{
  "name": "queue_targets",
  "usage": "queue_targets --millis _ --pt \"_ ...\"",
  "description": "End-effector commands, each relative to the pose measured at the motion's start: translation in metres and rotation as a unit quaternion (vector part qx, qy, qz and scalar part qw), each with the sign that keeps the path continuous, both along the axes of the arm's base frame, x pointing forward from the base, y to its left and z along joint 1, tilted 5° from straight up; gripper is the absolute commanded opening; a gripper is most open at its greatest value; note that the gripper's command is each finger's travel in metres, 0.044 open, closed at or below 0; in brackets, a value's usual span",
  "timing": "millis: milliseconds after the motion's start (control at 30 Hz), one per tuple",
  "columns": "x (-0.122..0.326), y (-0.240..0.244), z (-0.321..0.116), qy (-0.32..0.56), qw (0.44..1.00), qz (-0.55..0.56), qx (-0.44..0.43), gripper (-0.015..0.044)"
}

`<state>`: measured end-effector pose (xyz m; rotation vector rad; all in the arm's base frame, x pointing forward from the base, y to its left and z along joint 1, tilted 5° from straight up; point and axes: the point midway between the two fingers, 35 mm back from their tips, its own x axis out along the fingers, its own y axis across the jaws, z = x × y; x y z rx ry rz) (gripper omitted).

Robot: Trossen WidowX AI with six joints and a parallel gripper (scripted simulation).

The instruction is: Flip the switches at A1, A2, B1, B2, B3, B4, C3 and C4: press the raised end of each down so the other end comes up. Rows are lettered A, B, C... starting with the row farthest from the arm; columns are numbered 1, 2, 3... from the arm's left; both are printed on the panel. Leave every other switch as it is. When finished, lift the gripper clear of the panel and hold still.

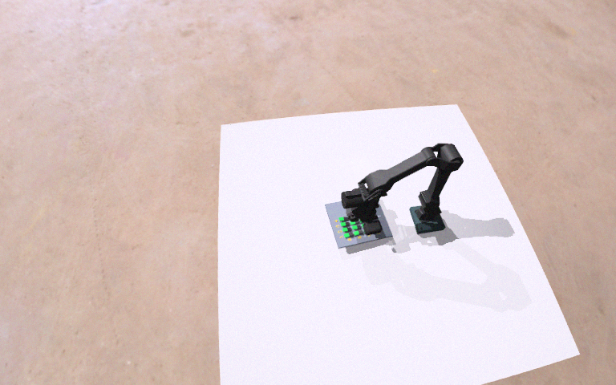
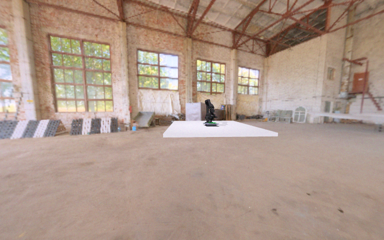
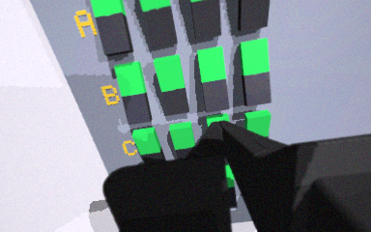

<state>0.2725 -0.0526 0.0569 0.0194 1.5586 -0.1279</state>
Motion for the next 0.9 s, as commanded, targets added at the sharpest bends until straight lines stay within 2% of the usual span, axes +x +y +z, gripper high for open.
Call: queue_targets --millis 0,100,233,300,600,733,867 --pt "-0.001 0.000 -0.002 0.002 1.000 0.002 0.000 0.0000" --pt "0.000 0.000 0.002 0.000 1.000 0.000 0.000 0.0000" --pt "-0.002 0.004 0.054 -0.010 1.000 0.003 -0.002 0.0000" --pt "-0.004 0.005 0.064 -0.011 1.000 0.003 -0.001 0.0000" --pt "-0.006 -0.019 0.066 -0.011 1.000 0.003 -0.002 0.0000" --pt "-0.004 -0.021 0.033 0.001 1.000 0.002 -0.001 0.0000" --pt "-0.004 -0.021 0.031 0.002 1.000 0.002 -0.001 0.0000"
